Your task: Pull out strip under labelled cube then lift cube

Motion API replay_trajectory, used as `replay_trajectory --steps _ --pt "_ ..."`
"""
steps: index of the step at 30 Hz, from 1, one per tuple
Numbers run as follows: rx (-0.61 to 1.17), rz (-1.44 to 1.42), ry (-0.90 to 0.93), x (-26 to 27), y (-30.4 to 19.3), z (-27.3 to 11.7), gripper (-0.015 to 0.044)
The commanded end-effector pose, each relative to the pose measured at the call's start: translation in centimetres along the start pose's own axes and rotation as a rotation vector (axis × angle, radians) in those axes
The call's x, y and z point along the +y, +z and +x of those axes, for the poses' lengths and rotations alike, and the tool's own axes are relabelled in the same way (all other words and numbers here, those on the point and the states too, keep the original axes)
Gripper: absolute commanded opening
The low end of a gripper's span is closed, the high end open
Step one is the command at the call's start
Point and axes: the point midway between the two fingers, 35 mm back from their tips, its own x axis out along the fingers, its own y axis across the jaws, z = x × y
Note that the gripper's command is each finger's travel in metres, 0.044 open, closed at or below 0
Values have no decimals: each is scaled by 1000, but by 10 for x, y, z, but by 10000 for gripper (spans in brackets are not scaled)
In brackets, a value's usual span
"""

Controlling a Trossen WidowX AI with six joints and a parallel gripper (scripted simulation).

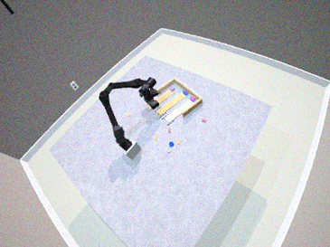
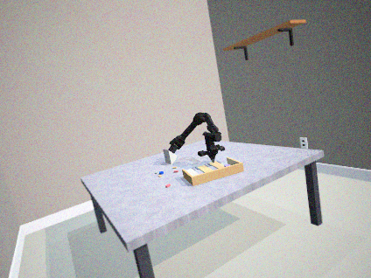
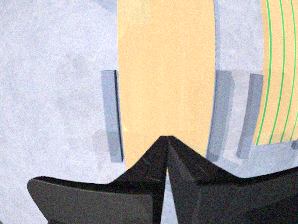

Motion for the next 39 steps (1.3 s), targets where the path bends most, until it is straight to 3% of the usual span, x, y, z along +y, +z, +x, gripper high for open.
replay_trajectory --steps 1,39 --pt "11 5 -4 -1 -9 4 0" --pt "14 8 -3 -1 -67 5 0"
